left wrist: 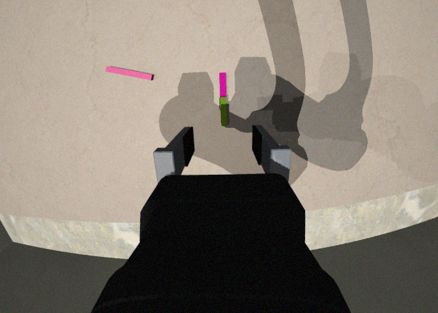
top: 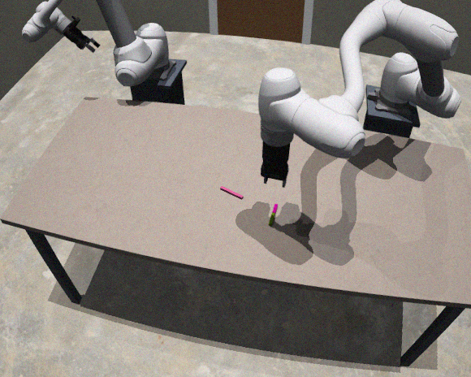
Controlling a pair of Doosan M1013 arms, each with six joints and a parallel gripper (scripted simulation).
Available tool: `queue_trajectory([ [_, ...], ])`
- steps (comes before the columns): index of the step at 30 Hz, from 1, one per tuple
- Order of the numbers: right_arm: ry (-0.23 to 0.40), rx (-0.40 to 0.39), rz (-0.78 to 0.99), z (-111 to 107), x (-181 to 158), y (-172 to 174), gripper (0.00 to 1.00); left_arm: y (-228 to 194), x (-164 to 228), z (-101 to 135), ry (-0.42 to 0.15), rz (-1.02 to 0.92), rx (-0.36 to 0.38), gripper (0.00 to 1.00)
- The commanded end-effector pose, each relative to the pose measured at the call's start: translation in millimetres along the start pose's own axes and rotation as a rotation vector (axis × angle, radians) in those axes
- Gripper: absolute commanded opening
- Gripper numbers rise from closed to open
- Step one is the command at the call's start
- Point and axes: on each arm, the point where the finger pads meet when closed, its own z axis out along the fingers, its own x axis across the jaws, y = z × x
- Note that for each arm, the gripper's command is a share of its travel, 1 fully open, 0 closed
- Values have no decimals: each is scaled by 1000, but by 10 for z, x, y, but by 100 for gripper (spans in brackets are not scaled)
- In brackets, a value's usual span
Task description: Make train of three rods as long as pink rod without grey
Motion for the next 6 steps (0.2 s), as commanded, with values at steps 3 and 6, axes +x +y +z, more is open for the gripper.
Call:
queue_trajectory([
  [3,0,-1,0,-5,1,-1,100,3,0,-18,-1,0,-2,100],
  [6,0,-1,0,-5,1,-1,100,3,0,-18,-1,0,-2,100],
])
